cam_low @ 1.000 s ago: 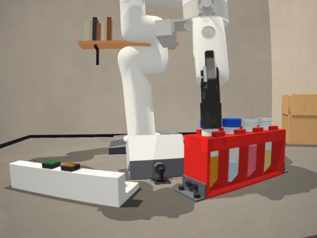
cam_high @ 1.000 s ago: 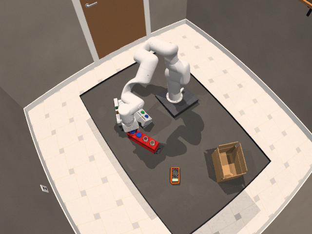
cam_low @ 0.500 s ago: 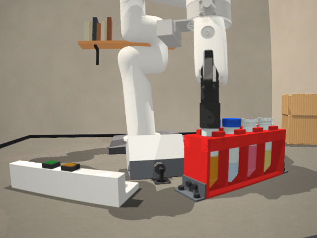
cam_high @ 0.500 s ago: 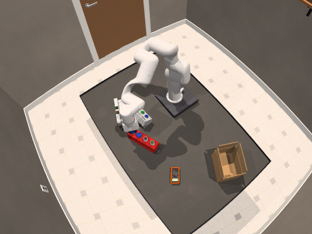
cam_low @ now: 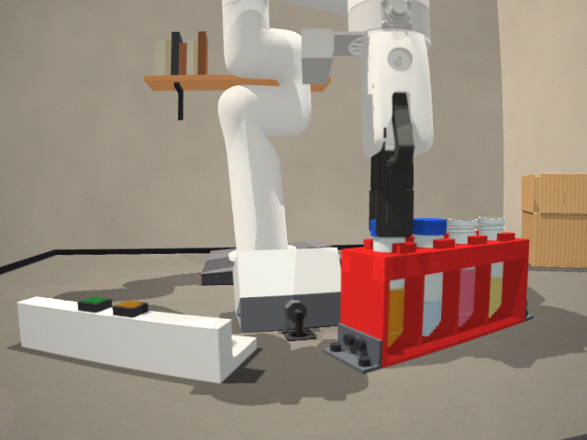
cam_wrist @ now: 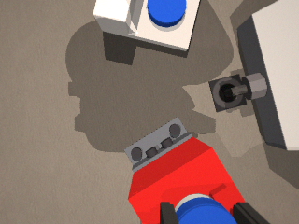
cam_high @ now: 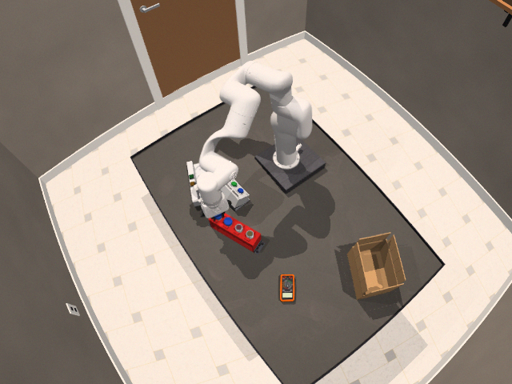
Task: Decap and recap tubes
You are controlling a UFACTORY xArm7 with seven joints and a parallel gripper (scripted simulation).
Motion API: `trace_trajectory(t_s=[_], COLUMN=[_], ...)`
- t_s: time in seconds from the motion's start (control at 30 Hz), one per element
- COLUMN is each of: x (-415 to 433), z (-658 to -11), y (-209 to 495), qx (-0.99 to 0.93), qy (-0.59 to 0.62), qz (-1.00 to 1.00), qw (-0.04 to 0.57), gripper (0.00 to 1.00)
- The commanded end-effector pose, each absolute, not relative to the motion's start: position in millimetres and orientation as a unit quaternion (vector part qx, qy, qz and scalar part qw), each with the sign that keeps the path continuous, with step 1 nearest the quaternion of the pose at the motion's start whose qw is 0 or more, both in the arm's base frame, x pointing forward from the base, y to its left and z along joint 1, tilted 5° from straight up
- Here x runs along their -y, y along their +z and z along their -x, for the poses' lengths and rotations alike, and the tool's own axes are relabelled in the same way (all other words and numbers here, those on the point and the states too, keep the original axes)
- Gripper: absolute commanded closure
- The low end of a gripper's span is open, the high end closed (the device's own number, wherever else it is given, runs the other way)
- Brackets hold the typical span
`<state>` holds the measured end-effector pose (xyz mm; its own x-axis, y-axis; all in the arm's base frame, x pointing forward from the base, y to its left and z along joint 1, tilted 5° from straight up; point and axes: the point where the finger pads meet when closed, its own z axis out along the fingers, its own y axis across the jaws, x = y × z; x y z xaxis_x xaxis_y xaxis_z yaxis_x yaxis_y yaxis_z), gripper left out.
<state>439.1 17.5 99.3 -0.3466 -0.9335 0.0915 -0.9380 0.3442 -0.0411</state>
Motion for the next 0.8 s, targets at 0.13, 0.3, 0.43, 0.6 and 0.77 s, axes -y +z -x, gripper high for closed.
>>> trace_trajectory(t_s=[0.13, 0.3, 0.43, 0.6, 0.77], x=[-17.4, -17.4, -17.4, -17.4, -17.5], z=[-440.8, -440.8, -440.8, -440.8, -440.8], y=[101.3, 101.4, 101.5, 101.6, 101.7], qx=[0.684, 0.604, 0.552, 0.457, 0.363], qy=[0.032, 0.030, 0.028, 0.023, 0.020], qz=[-0.728, -0.796, -0.833, -0.888, -0.931], qw=[0.028, 0.032, 0.034, 0.036, 0.039], gripper=[1.00, 1.00, 1.00, 1.00, 1.00])
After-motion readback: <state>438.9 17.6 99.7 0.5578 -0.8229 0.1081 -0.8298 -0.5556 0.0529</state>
